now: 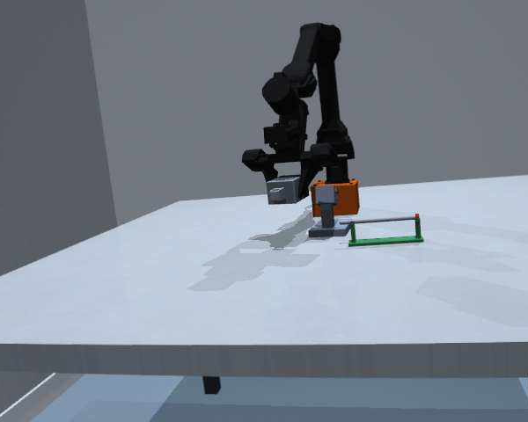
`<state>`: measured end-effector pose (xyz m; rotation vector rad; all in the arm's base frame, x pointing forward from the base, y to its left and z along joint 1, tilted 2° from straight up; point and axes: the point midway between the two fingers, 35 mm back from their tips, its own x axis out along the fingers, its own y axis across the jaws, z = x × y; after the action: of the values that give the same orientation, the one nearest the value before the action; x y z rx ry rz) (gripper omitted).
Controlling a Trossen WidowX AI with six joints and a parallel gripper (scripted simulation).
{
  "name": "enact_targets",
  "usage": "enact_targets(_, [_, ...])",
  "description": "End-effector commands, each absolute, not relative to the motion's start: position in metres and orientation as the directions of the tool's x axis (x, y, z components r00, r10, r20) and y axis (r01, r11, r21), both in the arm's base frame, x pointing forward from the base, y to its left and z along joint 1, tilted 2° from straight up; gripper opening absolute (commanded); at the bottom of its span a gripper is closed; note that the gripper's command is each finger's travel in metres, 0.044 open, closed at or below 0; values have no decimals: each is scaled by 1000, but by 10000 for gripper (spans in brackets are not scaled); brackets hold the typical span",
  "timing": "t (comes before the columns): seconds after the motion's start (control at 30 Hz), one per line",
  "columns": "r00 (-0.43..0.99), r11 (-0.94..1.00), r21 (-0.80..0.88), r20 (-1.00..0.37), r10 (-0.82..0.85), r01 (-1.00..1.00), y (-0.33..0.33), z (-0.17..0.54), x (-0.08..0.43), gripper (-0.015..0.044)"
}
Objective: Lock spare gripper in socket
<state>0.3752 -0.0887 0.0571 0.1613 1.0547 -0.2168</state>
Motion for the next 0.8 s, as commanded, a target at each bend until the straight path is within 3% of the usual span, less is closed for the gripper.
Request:
enact_targets(0.0, [497, 968, 29, -862, -103, 249, -89, 81, 376, 0])
enact_targets(0.77, [431, 977, -38, -893, -127, 208, -80, 71, 367, 0])
